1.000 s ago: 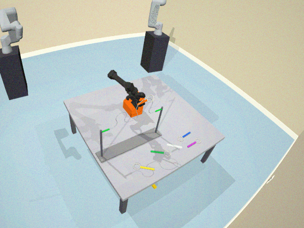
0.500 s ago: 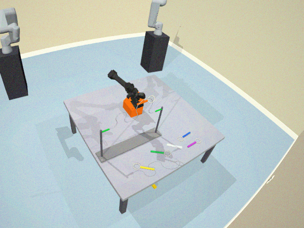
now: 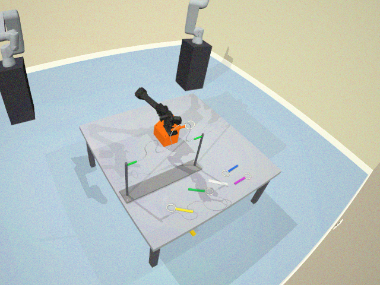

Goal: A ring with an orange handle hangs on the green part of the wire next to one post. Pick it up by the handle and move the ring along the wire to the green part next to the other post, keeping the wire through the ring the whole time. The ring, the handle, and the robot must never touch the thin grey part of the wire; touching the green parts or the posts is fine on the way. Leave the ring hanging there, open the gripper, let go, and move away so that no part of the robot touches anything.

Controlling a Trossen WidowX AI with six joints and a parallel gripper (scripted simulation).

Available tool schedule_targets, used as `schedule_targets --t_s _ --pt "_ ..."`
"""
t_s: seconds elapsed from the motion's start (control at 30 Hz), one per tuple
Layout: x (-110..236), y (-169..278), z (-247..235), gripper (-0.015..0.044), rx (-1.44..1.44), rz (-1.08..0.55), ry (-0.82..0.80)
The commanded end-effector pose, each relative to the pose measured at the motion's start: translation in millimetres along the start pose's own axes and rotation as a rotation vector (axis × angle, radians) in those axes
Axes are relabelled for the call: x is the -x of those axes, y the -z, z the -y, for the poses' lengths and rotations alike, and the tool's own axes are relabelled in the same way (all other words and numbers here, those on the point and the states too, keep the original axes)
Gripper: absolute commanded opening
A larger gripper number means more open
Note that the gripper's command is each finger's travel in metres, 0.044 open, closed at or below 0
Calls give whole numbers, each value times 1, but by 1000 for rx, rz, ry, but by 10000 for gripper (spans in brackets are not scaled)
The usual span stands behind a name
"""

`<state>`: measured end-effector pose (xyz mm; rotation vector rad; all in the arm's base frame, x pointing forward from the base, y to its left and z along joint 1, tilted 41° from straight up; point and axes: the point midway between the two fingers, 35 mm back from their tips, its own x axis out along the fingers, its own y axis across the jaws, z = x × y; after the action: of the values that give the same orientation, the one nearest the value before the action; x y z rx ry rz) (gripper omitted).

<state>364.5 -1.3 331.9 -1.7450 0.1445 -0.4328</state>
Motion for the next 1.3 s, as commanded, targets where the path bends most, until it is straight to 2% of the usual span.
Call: schedule_targets --t_s 0.0,1.27 --pt "1 -1 -1 -150 43 11 16" --pt "1 -6 20 -150 471 66 245"
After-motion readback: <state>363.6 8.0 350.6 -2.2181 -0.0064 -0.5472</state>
